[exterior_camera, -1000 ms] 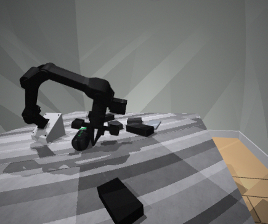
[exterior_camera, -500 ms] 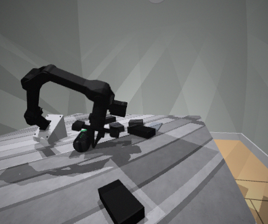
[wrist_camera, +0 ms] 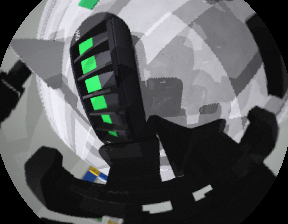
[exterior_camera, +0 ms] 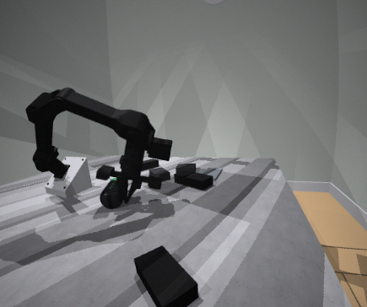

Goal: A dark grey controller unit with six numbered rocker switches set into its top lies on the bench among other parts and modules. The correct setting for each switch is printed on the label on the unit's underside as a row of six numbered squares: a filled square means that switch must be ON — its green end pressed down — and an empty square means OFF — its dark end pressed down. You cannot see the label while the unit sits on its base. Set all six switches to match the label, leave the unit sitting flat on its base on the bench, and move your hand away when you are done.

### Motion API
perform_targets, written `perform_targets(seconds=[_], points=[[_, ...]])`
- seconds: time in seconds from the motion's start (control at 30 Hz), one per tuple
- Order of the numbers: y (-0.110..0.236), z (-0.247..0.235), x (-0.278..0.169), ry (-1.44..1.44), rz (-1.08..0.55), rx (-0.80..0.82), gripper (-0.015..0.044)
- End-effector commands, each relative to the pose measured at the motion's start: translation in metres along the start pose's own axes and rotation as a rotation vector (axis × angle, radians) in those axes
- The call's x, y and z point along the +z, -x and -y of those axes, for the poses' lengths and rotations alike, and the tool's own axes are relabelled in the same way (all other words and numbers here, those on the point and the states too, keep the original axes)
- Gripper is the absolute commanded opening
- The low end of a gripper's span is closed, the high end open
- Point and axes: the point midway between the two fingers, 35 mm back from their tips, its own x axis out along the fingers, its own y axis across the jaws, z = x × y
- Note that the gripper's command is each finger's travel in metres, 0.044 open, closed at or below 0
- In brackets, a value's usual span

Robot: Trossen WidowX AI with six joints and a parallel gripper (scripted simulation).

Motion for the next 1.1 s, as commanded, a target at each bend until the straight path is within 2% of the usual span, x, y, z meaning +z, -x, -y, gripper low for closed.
perform_targets(seconds=[0.0, 1.07], points=[[-0.001, -0.003, 0.0, 0.007, -0.004, 0.003, 0.0], [-0.011, -0.034, 0.001, 0.008, -0.004, 0.005, 0.0]])
